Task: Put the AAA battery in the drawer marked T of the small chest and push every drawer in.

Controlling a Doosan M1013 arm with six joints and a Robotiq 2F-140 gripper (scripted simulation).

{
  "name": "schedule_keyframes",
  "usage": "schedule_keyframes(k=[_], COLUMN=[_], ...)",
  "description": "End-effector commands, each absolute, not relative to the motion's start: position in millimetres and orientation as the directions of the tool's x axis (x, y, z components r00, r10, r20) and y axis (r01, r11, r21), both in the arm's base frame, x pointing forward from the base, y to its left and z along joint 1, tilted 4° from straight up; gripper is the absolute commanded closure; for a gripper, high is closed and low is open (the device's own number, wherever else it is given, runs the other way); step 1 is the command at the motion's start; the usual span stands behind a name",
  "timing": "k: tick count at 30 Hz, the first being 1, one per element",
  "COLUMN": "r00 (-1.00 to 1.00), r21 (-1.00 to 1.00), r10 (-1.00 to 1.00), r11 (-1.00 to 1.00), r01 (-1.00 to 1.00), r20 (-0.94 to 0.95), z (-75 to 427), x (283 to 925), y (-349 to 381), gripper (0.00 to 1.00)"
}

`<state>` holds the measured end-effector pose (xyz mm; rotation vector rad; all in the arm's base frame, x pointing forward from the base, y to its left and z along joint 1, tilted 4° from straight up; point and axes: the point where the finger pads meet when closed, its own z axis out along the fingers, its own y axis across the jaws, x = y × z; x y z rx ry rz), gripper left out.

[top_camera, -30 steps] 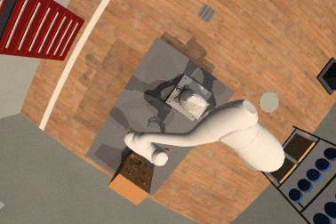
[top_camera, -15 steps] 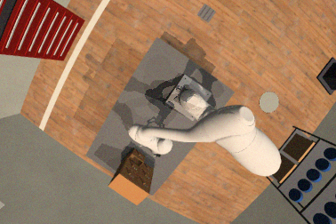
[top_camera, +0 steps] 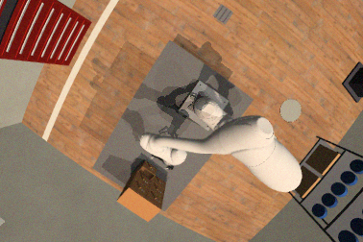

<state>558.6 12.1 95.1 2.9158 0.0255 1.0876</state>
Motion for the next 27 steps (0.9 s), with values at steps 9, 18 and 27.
schedule_keyframes(k=[9, 18, 27], r00=[0.57, 0.455, 0.402], r21=[0.047, 0.047, 0.047], r10=[0.036, 0.04, 0.041], r11=[-0.999, -0.999, -0.999], r01=[-0.005, -0.005, -0.005], r20=[0.821, 0.889, 0.915], z=[70, 58, 53], x=[575, 586, 590], y=[15, 14, 14], gripper=[0.0, 0.0, 0.0])
